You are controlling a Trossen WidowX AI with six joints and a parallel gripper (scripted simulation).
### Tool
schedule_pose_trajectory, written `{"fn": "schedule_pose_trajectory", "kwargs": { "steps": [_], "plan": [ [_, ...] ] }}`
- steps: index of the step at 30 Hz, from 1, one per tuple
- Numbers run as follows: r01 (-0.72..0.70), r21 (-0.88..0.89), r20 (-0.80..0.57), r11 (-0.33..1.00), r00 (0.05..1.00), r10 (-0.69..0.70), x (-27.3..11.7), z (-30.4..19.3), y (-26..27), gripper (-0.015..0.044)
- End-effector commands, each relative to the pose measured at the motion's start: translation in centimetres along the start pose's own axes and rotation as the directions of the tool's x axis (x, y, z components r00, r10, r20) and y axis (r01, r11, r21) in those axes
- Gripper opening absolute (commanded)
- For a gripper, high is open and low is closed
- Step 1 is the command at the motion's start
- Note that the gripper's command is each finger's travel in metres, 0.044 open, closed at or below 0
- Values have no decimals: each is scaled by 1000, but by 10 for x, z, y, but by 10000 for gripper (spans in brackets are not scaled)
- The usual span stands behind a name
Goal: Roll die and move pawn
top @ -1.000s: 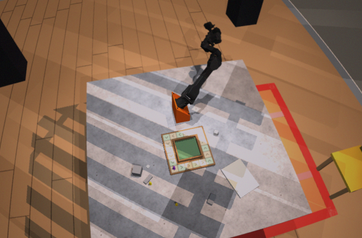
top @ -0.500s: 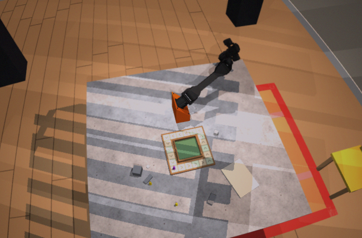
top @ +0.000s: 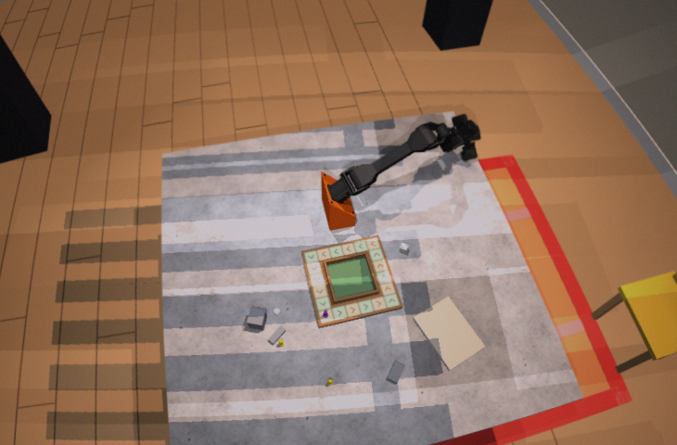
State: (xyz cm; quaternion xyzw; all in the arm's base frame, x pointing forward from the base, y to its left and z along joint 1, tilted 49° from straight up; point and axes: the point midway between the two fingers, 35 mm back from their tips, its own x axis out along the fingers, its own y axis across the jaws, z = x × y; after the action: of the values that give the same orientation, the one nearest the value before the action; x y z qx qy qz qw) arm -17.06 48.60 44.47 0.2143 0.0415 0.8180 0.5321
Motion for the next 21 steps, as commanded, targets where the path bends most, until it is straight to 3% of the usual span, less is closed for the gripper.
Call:
{"fn": "schedule_pose_trajectory", "kwargs": {
  "steps": [1,13,21],
  "plan": [
    [115,24,-6,993,993,-115,-23,28,-64,275],
    [457,141,-79,878,890,-450,-132,73,-215,275],
    [666,311,-228,678,745,-627,-234,57,-281,275]
  ]
}}
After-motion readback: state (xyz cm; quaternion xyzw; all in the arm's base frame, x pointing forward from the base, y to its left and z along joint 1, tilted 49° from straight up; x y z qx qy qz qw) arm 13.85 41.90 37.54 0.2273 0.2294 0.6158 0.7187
